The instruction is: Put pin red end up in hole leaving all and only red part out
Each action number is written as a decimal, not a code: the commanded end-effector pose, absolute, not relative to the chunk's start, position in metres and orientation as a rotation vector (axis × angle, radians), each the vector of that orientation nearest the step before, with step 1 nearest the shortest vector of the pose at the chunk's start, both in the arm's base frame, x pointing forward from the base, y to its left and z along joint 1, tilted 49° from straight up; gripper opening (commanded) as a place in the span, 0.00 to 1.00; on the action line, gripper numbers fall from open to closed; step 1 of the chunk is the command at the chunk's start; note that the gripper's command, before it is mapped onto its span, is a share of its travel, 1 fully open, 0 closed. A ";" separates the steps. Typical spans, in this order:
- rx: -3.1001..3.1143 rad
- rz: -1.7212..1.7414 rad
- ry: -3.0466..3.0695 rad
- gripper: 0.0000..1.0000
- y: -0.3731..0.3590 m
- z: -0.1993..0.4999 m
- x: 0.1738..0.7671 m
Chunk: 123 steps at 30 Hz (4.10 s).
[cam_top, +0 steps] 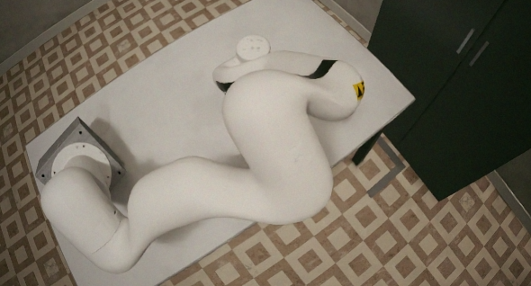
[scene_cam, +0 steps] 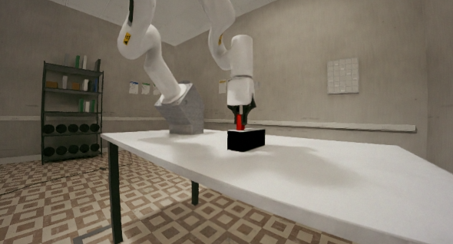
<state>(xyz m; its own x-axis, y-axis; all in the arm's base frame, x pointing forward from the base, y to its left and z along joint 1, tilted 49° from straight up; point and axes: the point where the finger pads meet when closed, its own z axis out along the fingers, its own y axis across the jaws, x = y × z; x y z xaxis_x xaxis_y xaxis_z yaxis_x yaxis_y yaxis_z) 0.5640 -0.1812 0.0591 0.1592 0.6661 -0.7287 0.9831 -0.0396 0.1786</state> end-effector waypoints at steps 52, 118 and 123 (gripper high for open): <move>1.776 -0.610 1.578 0.00 -0.183 0.058 0.565; 1.776 -0.612 1.578 1.00 -0.175 0.066 0.563; 1.776 -0.612 1.578 1.00 -0.175 0.066 0.563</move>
<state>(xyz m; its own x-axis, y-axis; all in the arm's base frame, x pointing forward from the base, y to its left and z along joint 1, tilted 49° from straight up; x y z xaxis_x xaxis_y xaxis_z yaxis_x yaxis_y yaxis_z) 0.5627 -0.1752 0.0650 0.1563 0.6664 -0.7291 0.9838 -0.0396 0.1748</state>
